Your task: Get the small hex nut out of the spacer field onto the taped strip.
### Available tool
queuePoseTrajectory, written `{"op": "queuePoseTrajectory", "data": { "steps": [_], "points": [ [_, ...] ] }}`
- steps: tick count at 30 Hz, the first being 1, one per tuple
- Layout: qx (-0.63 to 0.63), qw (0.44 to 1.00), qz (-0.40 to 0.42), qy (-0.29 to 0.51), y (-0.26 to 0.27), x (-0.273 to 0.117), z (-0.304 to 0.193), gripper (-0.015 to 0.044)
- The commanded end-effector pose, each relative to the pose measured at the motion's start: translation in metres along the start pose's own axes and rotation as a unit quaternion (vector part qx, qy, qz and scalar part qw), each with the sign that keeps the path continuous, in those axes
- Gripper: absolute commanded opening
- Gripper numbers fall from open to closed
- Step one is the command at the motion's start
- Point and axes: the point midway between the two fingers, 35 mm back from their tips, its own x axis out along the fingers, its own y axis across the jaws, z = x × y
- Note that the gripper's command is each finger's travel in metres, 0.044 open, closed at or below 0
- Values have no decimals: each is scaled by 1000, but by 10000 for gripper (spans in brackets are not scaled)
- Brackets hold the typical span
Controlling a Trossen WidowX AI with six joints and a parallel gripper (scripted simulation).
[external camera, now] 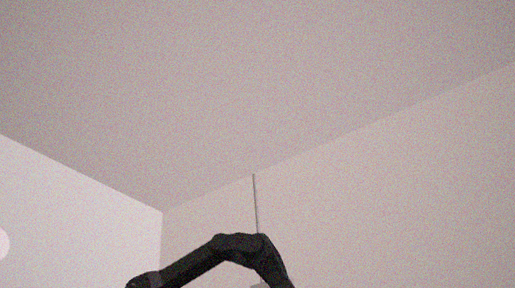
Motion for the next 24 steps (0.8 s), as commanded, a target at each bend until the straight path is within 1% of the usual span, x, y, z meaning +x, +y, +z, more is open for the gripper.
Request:
{"op": "queuePoseTrajectory", "data": {
  "steps": [1,16,24],
  "points": [
    [-38,999,-11,1,-14,-6,-5,0],
    [-207,976,-56,37,-69,-25,-30,0],
    [-215,974,-58,40,-71,-23,-31,0]
  ]
}}
